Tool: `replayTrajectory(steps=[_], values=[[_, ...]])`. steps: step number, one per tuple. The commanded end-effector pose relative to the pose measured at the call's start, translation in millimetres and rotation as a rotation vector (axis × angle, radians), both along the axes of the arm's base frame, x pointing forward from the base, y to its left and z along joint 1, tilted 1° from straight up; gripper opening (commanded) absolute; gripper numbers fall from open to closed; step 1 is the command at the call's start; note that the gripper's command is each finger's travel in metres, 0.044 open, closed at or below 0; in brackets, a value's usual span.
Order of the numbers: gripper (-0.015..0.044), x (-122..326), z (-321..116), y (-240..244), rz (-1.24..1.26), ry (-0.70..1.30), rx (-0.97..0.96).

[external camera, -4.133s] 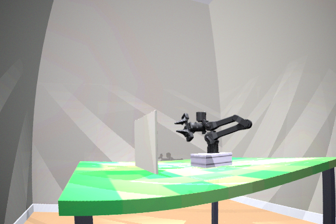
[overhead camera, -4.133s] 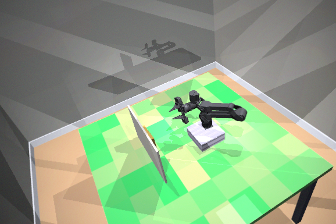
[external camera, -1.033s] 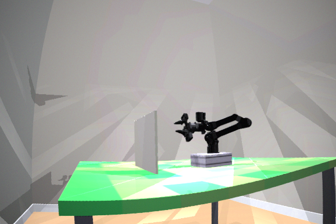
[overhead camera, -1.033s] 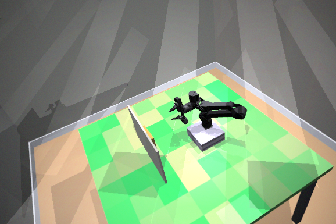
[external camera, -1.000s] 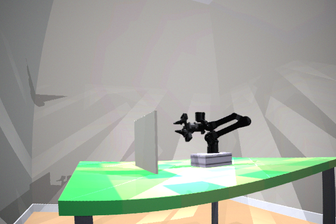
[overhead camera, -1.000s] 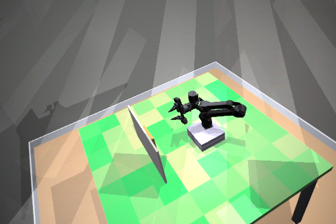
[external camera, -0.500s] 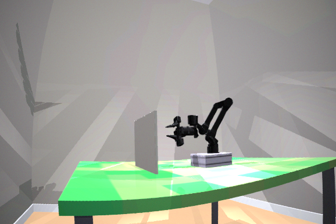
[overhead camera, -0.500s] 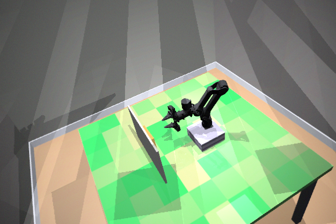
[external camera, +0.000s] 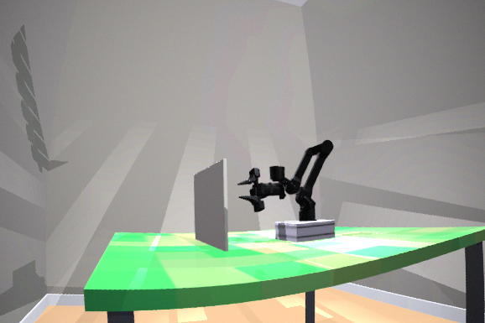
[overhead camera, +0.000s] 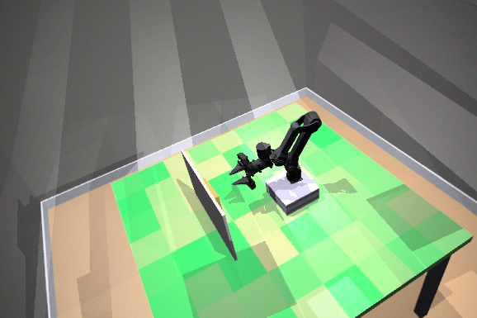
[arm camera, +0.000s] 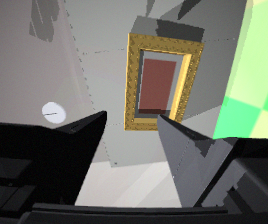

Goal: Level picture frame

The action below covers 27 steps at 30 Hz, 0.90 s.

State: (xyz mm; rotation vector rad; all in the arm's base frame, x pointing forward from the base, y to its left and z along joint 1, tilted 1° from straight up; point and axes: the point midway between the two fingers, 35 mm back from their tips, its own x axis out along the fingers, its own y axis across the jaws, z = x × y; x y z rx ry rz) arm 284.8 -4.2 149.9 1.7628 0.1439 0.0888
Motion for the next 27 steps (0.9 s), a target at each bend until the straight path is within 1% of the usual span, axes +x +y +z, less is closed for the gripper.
replayTrajectory(steps=[1,9,27], values=[[0.0260,17.4,5.0,0.8,-0.003,-0.011,-0.004],[0.0260,68.6,-1.0,10.3,-0.009,-0.034,-0.002],[0.0260,73.5,-1.1,11.0,-0.009,-0.035,-0.002]])
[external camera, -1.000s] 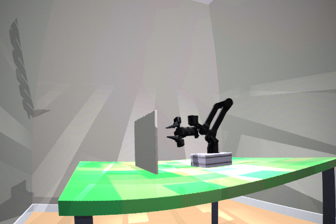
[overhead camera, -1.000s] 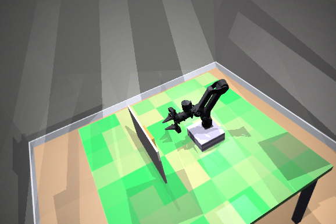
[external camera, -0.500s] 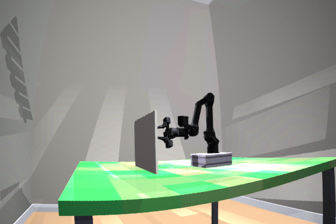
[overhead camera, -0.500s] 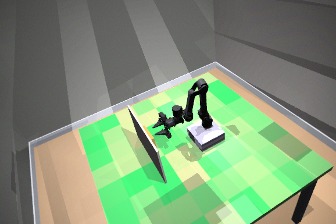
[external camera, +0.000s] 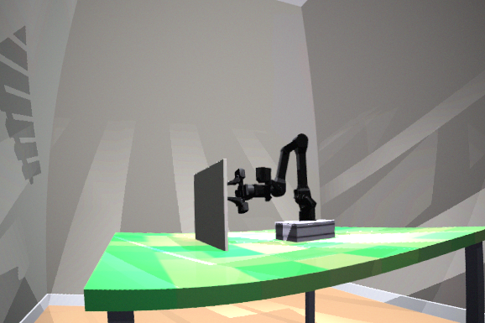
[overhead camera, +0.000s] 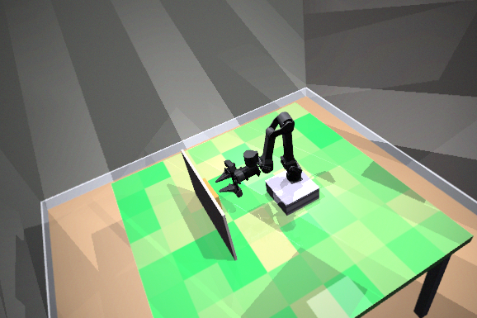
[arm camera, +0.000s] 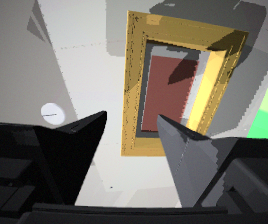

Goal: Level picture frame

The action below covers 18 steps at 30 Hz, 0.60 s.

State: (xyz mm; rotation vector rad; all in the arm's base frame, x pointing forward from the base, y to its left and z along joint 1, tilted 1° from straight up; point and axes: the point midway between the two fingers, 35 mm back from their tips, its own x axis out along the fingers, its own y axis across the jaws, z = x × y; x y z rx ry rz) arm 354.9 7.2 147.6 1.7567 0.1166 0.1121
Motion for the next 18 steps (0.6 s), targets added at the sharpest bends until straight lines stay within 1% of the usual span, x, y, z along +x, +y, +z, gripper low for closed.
replayTrajectory(steps=[1,18], values=[[0.0260,4.8,1.3,-0.2,-0.004,-0.004,0.003],[0.0260,32.0,2.5,3.5,-0.004,-0.006,0.003]])
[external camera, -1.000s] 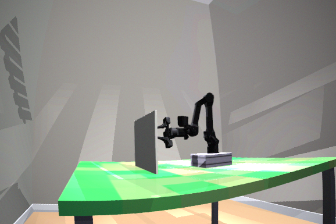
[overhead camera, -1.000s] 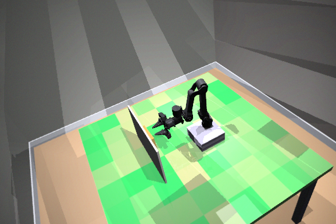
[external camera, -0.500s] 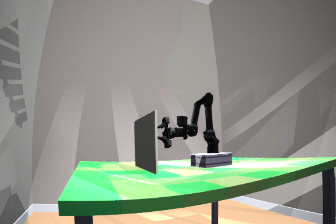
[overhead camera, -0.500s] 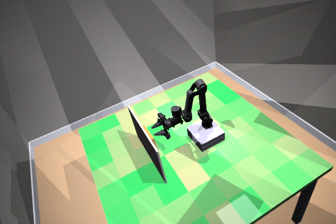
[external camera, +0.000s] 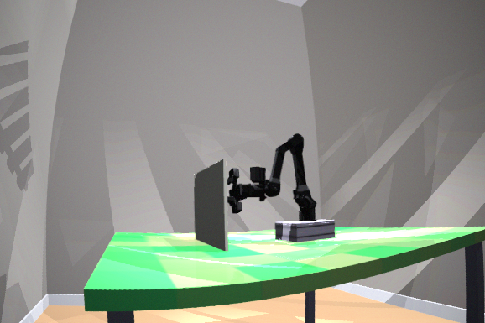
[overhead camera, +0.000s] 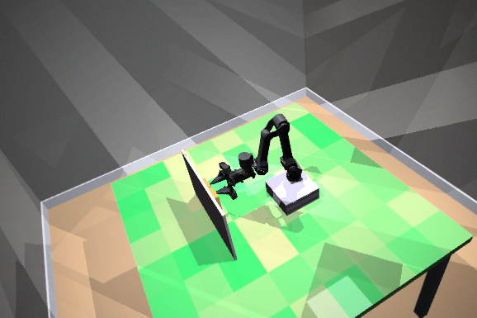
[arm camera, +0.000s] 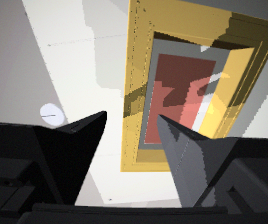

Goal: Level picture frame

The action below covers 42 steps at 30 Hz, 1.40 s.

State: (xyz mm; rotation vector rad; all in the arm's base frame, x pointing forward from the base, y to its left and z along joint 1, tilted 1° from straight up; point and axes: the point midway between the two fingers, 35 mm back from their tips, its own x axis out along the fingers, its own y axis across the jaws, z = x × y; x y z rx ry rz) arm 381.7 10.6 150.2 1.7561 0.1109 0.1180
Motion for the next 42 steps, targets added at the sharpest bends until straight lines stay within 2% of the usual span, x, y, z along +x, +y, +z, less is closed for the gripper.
replayTrajectory(steps=[1,40,42], values=[[0.0260,6.9,-0.2,0.4,-0.003,0.001,0.003],[0.0260,12.7,-0.5,1.0,-0.003,0.001,0.003],[0.0208,12.7,-0.5,1.0,-0.003,0.001,0.003]])
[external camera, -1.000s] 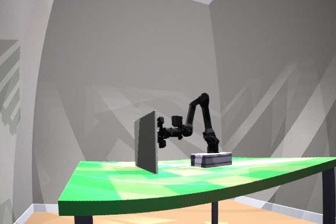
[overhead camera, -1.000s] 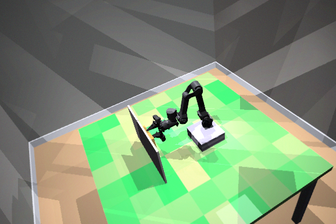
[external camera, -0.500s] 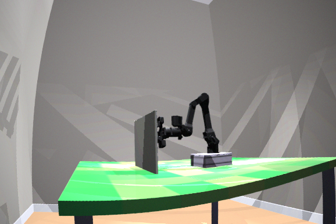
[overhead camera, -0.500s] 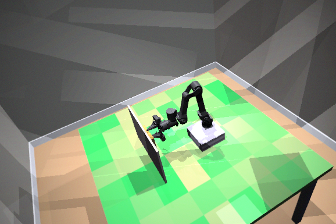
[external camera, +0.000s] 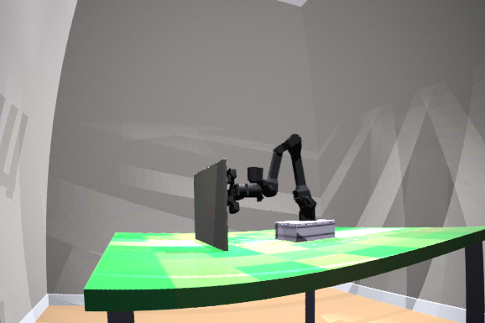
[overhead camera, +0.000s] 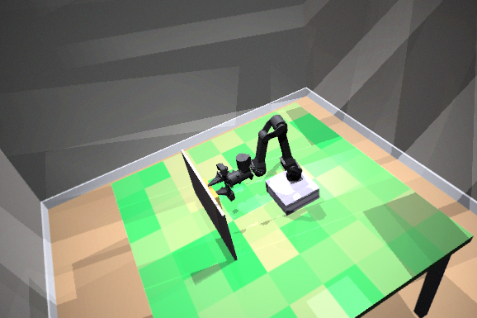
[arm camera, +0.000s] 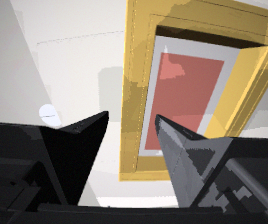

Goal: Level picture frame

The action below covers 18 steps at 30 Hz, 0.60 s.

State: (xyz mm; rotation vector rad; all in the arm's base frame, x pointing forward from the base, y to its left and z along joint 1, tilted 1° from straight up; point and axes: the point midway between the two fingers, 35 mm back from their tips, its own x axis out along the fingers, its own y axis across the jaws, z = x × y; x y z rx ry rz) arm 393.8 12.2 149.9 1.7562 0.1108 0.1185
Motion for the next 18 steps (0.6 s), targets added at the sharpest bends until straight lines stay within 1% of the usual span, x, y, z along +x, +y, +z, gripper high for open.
replayTrajectory(steps=[1,4,11,13,18], values=[[0.0181,0.5,-0.2,-0.6,-0.003,0.001,0.003],[0.0103,0.5,-0.2,-0.6,-0.003,0.001,0.003],[0.0056,0.5,-0.2,-0.6,-0.003,0.001,0.003],[0.0003,0.5,-0.2,-0.6,-0.003,0.001,0.003],[0.0000,0.5,-0.1,-0.6,-0.003,0.001,0.003]])
